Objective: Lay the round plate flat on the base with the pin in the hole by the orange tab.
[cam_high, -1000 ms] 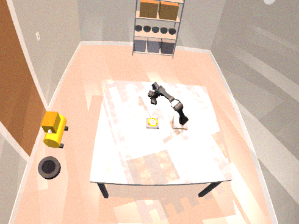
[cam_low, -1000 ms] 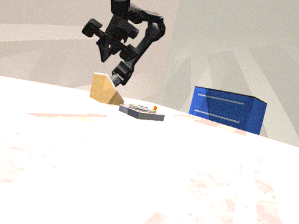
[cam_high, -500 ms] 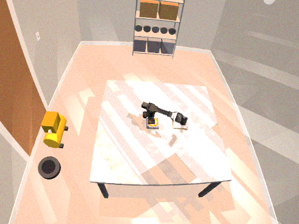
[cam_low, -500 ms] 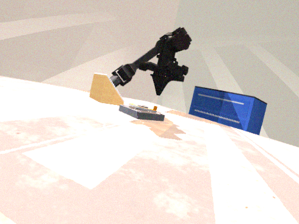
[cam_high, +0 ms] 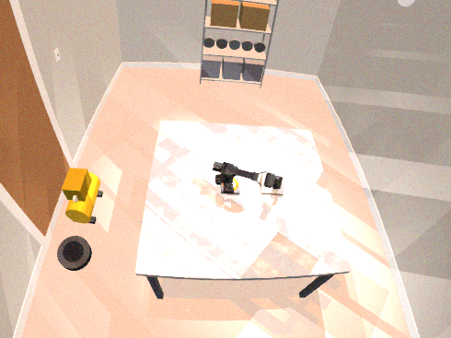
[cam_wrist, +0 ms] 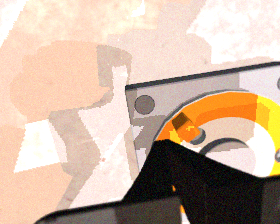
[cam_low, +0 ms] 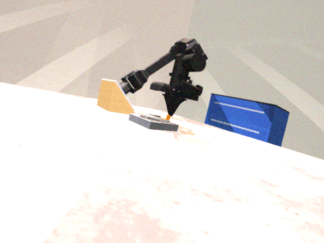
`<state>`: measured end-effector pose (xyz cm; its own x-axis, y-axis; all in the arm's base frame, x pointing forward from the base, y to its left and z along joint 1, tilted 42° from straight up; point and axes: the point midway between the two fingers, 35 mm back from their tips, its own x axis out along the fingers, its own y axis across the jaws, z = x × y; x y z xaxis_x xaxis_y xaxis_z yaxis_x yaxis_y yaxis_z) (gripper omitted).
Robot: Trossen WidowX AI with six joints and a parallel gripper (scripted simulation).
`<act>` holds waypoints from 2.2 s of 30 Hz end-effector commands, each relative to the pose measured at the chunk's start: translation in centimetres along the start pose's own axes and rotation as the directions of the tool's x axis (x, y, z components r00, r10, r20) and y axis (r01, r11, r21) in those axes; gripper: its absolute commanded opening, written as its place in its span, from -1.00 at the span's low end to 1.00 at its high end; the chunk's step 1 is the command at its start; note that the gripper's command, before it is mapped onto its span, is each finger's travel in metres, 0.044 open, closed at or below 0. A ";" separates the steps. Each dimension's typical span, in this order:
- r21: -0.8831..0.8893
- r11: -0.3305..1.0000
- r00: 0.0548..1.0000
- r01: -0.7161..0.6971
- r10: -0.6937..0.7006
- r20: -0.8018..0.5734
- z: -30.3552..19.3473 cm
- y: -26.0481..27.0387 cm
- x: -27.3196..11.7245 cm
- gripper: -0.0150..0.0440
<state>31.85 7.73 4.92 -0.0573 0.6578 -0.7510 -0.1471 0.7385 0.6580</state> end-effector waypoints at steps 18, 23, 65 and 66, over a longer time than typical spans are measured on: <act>0.008 1.000 1.000 -0.004 0.004 0.004 1.5 -1.4 0.5 -0.49; 0.008 1.000 1.000 -0.003 0.003 0.004 1.8 -2.1 0.5 -0.49; 0.008 1.000 1.000 -0.001 0.001 0.004 0.8 -8.1 0.2 -0.49; 0.008 1.000 1.000 -0.001 0.001 0.004 0.7 -8.2 0.2 -0.49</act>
<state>34.26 2.15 -0.18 -0.0443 0.6610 -0.7491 -0.1434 0.7379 0.6595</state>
